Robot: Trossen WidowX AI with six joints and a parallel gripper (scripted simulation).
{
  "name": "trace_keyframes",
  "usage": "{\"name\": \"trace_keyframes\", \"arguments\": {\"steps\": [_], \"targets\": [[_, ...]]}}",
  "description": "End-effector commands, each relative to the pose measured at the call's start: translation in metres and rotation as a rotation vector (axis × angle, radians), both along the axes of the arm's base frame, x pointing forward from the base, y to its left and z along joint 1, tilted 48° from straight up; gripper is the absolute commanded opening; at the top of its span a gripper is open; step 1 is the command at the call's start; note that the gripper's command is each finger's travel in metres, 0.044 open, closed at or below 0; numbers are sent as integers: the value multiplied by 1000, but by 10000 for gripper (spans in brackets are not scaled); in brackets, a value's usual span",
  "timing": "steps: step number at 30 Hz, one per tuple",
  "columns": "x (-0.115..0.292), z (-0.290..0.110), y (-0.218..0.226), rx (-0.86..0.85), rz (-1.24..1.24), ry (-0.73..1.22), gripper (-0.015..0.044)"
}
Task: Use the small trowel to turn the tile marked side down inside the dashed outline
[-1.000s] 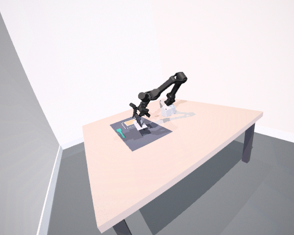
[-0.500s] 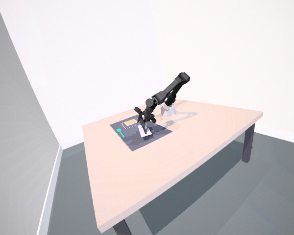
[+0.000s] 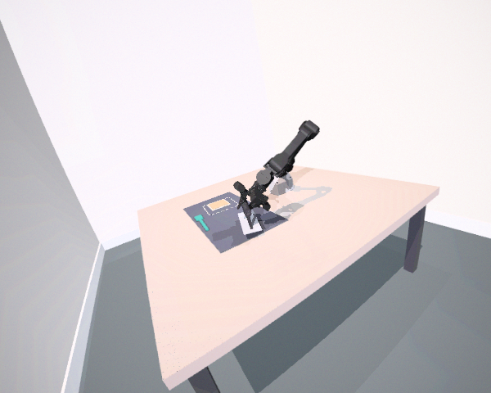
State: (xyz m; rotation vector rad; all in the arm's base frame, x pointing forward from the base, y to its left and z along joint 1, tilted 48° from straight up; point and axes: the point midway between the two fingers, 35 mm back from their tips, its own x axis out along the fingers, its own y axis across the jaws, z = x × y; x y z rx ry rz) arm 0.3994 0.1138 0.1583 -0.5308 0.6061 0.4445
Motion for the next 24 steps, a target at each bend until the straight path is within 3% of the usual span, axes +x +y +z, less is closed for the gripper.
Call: {"name": "trace_keyframes", "arguments": {"steps": [1,23,24], "targets": [[2,4,0,1,-18,-11,0],[5,-18,25,5,-18,-10,0],[5,-18,25,5,-18,-10,26]]}}
